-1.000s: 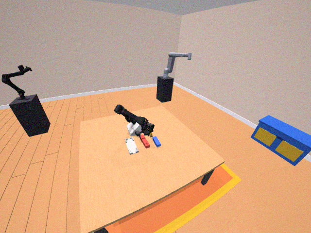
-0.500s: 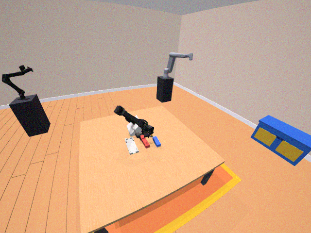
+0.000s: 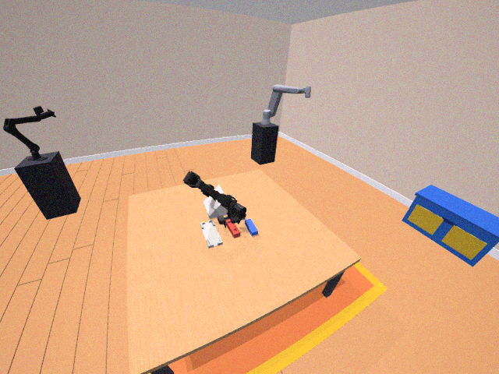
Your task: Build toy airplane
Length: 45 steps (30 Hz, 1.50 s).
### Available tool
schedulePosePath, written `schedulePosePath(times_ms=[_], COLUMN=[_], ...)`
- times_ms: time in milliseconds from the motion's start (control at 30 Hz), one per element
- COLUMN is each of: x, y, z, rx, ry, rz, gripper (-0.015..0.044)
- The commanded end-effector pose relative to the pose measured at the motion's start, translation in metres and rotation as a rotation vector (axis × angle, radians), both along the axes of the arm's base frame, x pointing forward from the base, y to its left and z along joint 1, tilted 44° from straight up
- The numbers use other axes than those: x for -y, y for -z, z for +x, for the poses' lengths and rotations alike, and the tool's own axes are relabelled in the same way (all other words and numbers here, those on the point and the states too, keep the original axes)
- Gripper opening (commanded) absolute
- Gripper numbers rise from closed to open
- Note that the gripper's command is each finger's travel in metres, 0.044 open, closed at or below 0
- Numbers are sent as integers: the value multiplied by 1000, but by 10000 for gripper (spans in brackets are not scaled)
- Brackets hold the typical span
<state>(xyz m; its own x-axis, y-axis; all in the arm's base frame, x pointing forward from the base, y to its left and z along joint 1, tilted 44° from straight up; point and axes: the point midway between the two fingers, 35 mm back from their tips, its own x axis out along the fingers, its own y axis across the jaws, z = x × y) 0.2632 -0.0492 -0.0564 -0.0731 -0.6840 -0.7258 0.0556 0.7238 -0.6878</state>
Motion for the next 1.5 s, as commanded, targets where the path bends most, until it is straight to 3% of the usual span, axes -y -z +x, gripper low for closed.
schedulePosePath(times_ms=[0, 300, 633, 867, 1033, 1467], x=[7, 15, 15, 15, 10, -18], y=[6, 14, 14, 14, 10, -15], z=[-3, -5, -5, -5, -2, 7], rx=[-10, -11, -11, -11, -11, -9], ry=[-2, -2, -2, -2, -2, -4], rz=[-7, -9, -9, -9, -7, 2], gripper=[440, 440, 177, 131, 0, 0])
